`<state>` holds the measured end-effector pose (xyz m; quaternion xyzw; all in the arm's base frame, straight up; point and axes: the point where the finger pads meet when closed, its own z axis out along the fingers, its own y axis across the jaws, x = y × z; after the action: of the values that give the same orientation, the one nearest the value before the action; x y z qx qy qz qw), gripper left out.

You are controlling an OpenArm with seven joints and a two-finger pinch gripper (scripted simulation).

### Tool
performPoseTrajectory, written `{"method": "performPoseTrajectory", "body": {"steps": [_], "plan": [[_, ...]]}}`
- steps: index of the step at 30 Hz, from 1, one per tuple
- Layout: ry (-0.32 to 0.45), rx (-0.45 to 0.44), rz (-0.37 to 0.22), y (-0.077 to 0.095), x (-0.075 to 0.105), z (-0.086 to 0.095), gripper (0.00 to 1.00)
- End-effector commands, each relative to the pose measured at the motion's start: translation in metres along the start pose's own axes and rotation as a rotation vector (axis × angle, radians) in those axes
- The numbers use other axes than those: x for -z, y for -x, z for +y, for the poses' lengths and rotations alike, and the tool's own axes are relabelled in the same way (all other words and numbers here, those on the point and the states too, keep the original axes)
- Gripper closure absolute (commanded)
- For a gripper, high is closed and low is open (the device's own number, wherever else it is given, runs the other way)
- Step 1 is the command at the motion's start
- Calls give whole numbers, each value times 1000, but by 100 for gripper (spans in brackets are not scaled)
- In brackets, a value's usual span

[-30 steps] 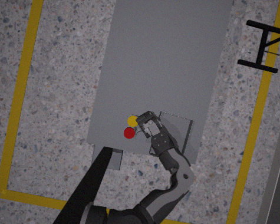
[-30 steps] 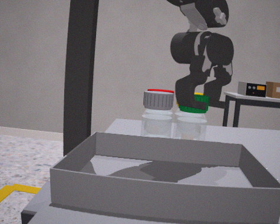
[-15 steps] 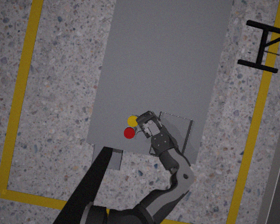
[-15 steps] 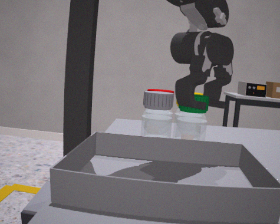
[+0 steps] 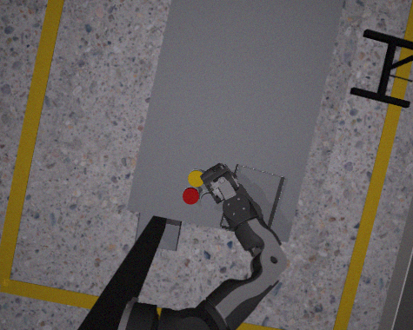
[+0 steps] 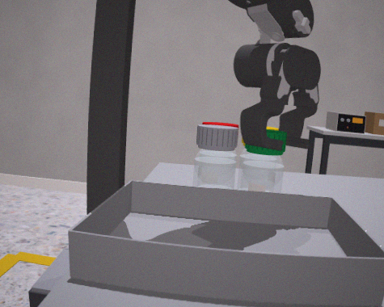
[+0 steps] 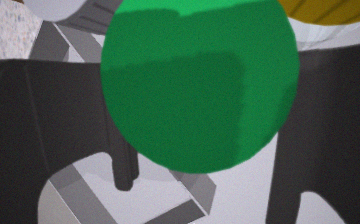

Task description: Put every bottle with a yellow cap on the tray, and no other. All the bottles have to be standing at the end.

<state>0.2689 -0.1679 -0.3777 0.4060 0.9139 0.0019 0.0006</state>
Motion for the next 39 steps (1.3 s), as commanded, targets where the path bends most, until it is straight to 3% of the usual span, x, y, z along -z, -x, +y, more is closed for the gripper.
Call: {"method": "performPoseTrajectory", "body": {"steps": [1,4,14,21,31,39], "plan": [[3,-1,-1,1,1,1,100],[3,-1,-1,1,1,1,100],[4,1,0,1,31,1,100],[4,1,0,1,31,1,100],[3,0,1,1,61,1,100],[6,2,-1,1,63,1,100]]}}
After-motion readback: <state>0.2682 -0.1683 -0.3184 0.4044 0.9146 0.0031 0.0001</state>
